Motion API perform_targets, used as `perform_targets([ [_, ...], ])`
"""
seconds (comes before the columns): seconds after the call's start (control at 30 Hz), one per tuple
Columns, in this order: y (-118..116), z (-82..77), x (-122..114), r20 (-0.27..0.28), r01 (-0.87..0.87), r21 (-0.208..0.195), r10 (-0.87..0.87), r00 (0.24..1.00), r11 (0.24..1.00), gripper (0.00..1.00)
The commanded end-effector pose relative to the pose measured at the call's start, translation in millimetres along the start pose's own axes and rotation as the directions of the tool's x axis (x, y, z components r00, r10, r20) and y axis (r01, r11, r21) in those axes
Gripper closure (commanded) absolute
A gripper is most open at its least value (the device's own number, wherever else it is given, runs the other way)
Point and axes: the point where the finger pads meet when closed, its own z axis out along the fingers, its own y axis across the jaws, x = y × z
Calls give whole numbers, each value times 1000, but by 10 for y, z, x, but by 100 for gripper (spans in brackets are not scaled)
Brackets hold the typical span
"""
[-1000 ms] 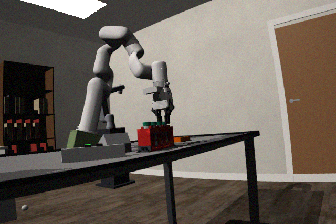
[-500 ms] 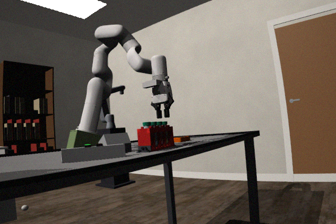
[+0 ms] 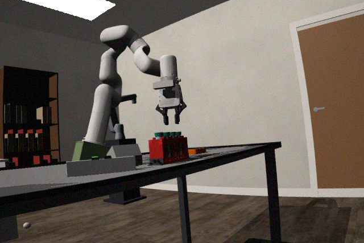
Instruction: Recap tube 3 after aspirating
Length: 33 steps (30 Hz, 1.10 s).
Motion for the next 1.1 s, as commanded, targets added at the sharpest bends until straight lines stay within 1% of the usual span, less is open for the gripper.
perform_targets([
  [0.0, -10, -10, 104, 40, 111, 15, -111, 993, 994, 54],
  [0.13, -10, -10, 104, 40, 111, 15, -111, 993, 994, 54],
  [0.37, -12, 201, 95, 40, 111, 15, -111, 993, 994, 54],
  [0.43, -12, 201, 95, 40, 111, 15, -111, 993, 994, 54],
  [0.6, -14, 346, 89, 40, 111, 15, -111, 993, 994, 54],
  [1.07, -14, 376, 88, 40, 111, 15, -111, 993, 994, 54],
])
